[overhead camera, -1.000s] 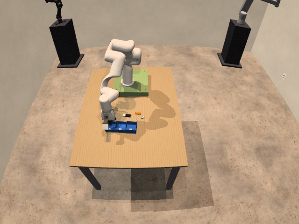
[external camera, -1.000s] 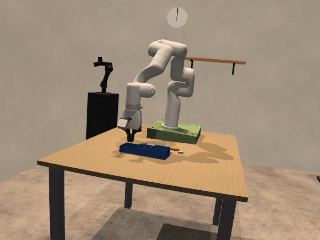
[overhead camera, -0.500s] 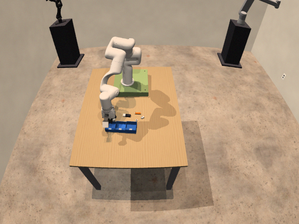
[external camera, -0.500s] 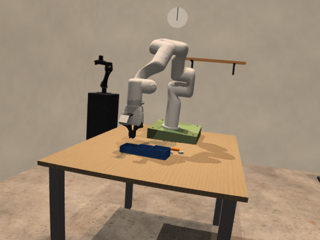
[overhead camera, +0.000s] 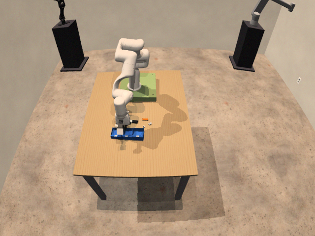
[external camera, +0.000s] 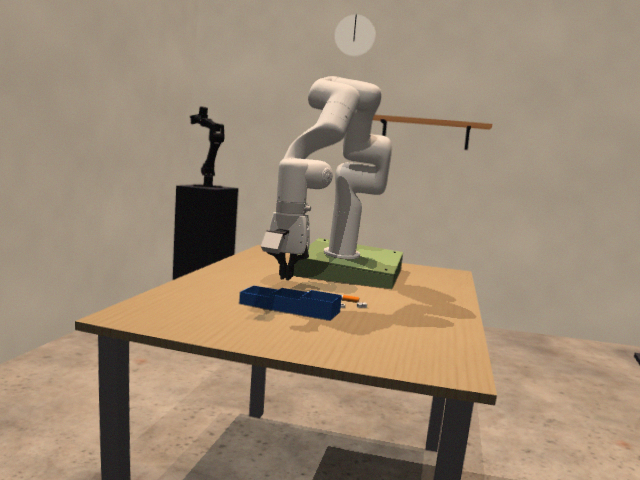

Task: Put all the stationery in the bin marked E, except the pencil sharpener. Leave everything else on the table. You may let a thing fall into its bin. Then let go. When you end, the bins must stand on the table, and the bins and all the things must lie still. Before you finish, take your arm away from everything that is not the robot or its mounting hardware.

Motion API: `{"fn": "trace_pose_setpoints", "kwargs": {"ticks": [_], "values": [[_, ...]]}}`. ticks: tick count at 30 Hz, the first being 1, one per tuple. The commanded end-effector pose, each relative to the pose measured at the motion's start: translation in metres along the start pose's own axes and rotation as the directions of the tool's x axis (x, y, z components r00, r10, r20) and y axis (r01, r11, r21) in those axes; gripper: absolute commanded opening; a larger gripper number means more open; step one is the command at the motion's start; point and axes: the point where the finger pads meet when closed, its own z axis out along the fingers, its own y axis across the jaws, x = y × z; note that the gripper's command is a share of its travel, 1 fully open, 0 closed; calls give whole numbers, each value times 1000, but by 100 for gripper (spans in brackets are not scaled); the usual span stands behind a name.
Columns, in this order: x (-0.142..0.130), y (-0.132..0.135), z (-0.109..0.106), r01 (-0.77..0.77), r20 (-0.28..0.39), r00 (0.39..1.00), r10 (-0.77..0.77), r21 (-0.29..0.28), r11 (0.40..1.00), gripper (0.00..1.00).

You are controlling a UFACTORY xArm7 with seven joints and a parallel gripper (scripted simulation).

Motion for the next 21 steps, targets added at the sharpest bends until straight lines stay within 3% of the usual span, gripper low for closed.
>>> {"fn": "trace_pose_setpoints", "kwargs": {"ticks": [1,6,21], "values": [[2,-17,-2,-2,-5,1000,2,-3,1000,7],[2,-17,-2,-2,-4,1000,2,-3,1000,7],[2,-17,33,-2,-4,1000,2,-3,1000,7]]}}
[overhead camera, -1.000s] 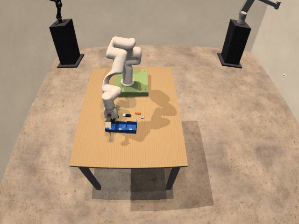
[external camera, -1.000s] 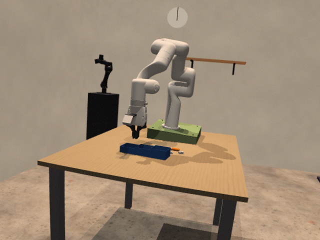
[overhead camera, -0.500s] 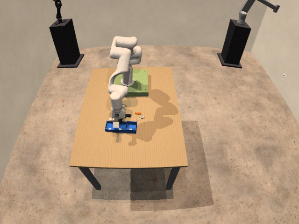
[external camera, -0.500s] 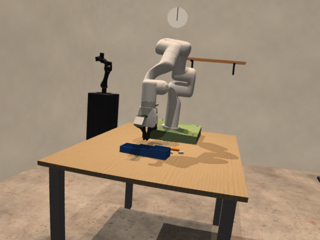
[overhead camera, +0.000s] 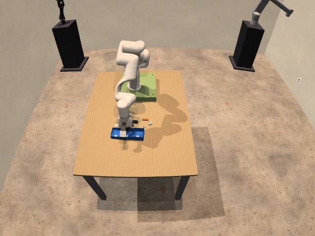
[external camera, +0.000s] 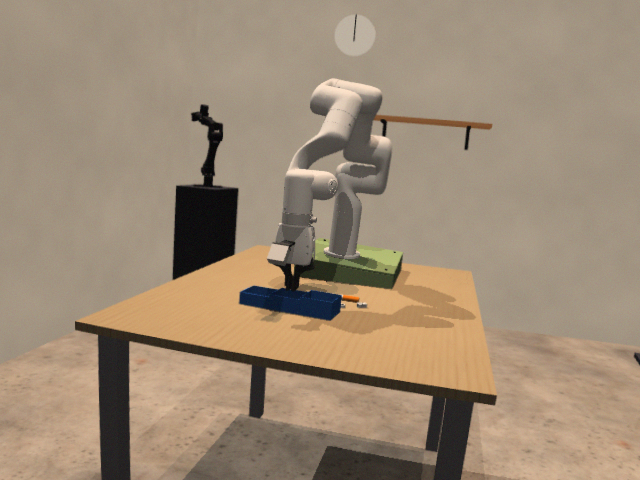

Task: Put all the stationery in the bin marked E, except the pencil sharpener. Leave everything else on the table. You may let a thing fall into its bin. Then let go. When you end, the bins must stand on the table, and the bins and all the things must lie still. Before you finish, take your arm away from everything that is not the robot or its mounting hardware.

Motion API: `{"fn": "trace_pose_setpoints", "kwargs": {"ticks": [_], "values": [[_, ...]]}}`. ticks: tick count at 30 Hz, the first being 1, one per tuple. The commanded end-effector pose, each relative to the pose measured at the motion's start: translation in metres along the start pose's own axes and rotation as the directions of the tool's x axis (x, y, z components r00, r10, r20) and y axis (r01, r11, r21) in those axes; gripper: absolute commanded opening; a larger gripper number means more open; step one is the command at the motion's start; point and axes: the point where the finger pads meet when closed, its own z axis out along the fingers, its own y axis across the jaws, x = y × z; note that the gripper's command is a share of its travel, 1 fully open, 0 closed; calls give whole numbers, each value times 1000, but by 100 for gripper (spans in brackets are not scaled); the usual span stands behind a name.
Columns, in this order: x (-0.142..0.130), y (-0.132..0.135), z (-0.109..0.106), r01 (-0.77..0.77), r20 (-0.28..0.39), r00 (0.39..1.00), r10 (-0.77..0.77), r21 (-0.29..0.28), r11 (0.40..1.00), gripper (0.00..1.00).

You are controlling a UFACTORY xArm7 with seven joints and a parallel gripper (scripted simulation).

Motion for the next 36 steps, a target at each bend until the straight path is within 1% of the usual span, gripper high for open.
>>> {"fn": "trace_pose_setpoints", "kwargs": {"ticks": [1,10,36], "values": [[3,0,9,0,-6,1000,0,1,1000,7],[3,0,31,0,-6,1000,0,1,1000,7],[3,0,31,0,-7,1000,0,1,1000,7]]}}
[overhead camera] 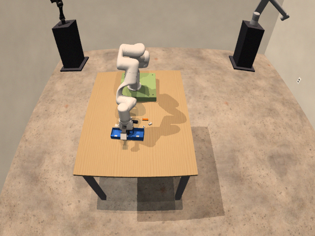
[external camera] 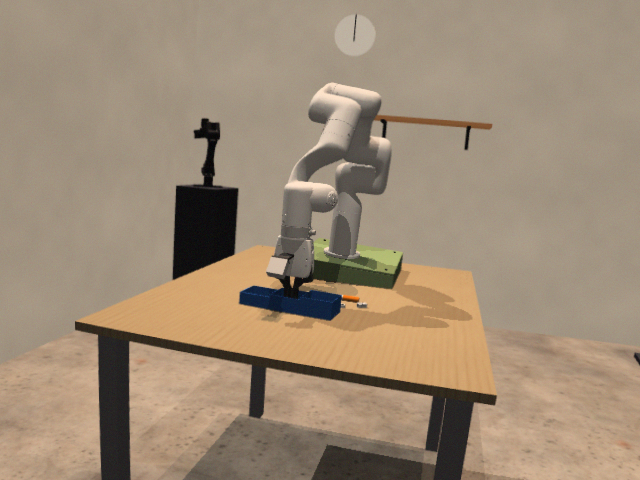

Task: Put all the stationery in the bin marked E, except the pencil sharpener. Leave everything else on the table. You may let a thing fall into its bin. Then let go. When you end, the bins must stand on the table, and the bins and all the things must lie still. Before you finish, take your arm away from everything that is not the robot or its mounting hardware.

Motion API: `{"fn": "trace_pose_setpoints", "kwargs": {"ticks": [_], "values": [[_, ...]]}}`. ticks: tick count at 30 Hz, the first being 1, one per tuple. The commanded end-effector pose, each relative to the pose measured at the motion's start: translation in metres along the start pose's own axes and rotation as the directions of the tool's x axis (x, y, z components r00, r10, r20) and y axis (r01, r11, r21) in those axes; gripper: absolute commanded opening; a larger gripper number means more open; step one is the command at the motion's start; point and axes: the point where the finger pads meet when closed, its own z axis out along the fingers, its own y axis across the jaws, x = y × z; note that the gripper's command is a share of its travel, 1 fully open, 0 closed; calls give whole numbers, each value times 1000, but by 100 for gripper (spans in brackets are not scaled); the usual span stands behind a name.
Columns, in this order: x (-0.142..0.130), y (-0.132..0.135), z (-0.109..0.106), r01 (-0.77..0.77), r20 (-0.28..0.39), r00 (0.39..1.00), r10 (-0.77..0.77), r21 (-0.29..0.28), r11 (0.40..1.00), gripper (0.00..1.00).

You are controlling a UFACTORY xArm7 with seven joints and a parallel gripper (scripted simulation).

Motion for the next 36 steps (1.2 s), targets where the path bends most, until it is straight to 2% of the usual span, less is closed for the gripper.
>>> {"fn": "trace_pose_setpoints", "kwargs": {"ticks": [1,23,36], "values": [[2,0,-2,0,-4,1000,0,0,1000,7],[2,0,-2,0,-4,1000,0,0,1000,7],[2,0,-16,0,-4,1000,0,0,1000,7]]}}
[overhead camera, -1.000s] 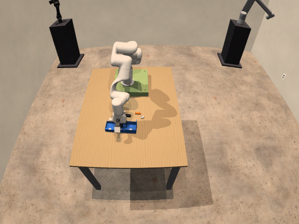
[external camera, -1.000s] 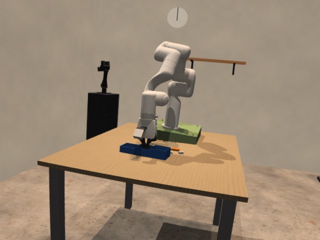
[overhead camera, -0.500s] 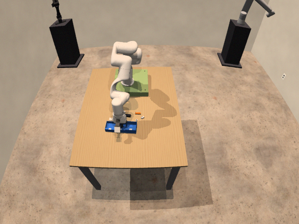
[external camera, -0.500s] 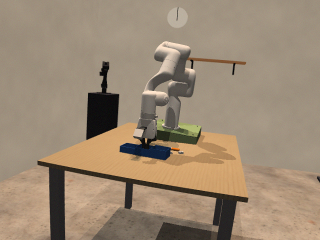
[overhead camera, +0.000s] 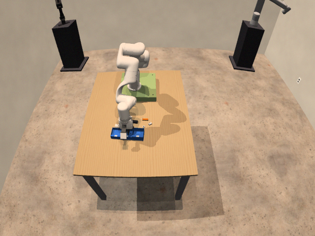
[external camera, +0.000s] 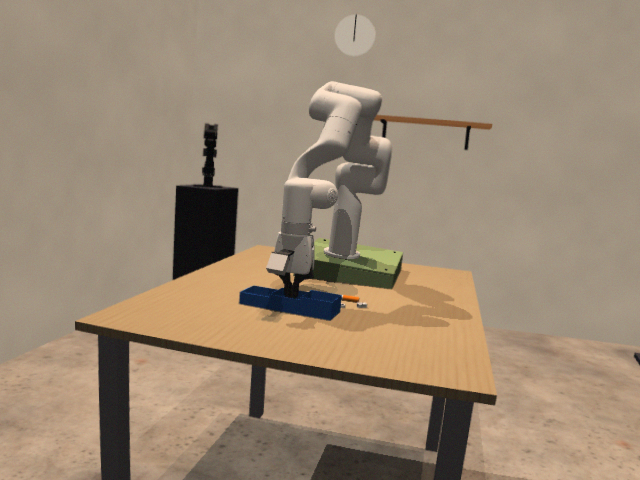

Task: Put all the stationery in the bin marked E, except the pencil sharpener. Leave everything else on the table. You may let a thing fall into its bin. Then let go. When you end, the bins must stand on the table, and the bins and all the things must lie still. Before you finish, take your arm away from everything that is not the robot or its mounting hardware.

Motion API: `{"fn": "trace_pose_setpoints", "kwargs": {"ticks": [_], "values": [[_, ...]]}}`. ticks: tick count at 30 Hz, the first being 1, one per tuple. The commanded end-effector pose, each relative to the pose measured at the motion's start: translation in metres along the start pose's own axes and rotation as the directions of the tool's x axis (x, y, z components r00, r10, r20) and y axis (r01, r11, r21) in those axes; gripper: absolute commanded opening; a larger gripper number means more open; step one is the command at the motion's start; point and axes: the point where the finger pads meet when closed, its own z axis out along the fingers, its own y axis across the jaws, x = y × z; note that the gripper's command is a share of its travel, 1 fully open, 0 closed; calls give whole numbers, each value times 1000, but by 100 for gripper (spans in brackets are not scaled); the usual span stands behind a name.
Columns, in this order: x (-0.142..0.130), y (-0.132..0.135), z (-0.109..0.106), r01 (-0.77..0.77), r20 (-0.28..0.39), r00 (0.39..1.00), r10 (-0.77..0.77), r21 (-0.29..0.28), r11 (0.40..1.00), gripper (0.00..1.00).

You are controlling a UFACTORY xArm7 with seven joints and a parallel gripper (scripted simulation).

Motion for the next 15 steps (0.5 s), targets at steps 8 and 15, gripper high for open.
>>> {"fn": "trace_pose_setpoints", "kwargs": {"ticks": [8,15], "values": [[2,0,-18,0,-5,1000,0,0,1000,7],[2,0,-32,0,-5,1000,0,0,1000,7]]}}
